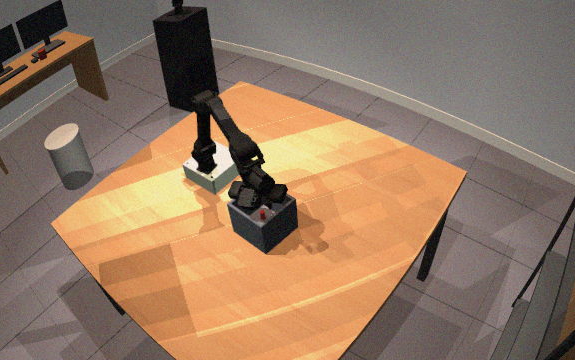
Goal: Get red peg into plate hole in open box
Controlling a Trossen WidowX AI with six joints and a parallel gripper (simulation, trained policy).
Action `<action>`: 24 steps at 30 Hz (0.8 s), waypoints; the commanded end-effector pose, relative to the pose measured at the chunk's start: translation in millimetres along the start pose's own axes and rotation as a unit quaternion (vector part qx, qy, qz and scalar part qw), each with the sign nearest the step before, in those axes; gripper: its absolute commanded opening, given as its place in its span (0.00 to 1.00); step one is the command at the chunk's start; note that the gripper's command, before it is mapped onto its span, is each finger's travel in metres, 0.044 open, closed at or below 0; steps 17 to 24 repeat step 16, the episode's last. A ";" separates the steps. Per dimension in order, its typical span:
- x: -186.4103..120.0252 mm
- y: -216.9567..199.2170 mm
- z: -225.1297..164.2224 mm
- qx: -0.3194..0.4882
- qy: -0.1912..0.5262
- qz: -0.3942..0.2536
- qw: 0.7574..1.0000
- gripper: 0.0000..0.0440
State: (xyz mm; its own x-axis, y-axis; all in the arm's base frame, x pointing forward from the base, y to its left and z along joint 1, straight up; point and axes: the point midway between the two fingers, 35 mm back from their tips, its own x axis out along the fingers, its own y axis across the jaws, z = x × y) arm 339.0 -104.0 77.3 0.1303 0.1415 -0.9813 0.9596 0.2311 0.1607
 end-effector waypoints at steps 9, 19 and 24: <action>-32.6 13.0 9.5 0.005 0.027 0.053 0.998 0.54; -51.1 20.1 16.9 0.004 0.031 0.083 0.996 0.51; -51.1 20.1 16.9 0.004 0.031 0.083 0.996 0.51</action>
